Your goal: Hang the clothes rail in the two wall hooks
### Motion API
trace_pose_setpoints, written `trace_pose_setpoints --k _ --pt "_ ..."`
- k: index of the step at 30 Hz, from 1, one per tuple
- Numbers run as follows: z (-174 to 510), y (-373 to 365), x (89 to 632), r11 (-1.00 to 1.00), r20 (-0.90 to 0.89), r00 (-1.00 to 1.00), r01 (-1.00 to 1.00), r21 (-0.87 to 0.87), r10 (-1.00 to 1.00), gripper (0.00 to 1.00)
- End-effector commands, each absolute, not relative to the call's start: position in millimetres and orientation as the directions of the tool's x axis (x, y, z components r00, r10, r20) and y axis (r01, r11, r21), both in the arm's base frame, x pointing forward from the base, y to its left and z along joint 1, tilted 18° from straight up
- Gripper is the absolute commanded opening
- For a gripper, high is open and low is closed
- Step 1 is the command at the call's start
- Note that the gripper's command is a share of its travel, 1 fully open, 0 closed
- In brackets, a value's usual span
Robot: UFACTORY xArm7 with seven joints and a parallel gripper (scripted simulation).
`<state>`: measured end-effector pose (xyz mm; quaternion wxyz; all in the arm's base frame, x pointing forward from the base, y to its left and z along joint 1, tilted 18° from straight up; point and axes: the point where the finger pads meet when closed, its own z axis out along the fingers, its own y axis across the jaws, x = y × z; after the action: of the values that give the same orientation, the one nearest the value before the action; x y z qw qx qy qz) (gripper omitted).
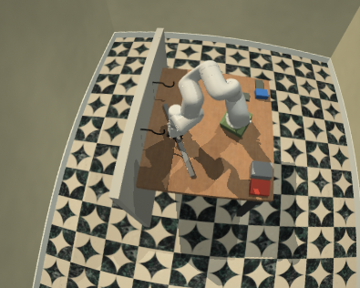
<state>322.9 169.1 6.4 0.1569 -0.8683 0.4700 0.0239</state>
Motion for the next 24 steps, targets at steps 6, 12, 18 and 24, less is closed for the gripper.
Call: trace_pose_setpoints --k 6,12,18,24 --pt "7.3 169.1 324.0 -0.508 -0.188 0.557 -0.823 -0.253 -0.809 0.00" --pt "7.3 169.1 324.0 -0.508 -0.188 0.557 -0.823 -0.253 -0.809 0.00" --pt "7.9 168.9 324.0 -0.508 -0.188 0.557 -0.823 -0.253 -0.809 0.00" --pt "11.7 167.7 323.6 -0.508 -0.188 0.557 -0.823 -0.253 -0.809 0.00"
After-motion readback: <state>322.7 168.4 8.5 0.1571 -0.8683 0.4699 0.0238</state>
